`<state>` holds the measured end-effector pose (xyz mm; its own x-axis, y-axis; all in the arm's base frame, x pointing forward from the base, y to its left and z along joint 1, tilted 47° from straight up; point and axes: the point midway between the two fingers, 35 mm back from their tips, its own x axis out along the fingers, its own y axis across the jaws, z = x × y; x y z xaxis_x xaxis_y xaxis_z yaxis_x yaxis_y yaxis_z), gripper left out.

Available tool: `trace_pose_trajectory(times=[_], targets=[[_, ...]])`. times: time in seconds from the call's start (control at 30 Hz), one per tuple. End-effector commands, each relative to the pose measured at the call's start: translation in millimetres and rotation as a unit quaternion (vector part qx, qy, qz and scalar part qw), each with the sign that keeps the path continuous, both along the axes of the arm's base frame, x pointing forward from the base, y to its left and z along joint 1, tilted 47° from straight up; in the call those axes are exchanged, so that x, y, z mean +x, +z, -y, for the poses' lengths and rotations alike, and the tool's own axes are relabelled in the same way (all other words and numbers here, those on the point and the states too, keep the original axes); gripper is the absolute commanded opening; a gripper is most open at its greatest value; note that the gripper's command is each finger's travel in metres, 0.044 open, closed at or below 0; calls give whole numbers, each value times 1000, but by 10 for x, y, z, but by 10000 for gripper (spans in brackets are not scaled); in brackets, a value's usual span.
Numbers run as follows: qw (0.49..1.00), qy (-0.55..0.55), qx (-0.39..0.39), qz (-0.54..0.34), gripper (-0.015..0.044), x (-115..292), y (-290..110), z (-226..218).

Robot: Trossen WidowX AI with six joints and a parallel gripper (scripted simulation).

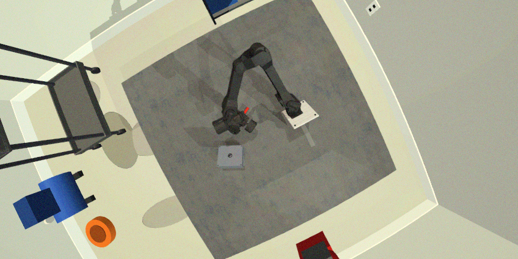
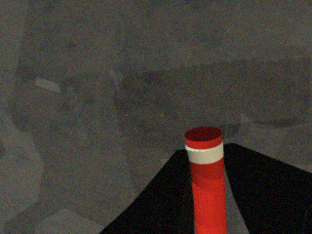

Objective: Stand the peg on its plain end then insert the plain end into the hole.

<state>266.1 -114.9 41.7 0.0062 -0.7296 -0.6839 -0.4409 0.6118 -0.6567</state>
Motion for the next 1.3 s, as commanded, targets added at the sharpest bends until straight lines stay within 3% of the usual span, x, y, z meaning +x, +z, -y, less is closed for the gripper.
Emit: trace_pose_trajectory(times=[0.0,1.27], targets=[[1000,2,-3,-4,49,-12,-4,9],[989,97,65,88,49,-120,170,-95]])
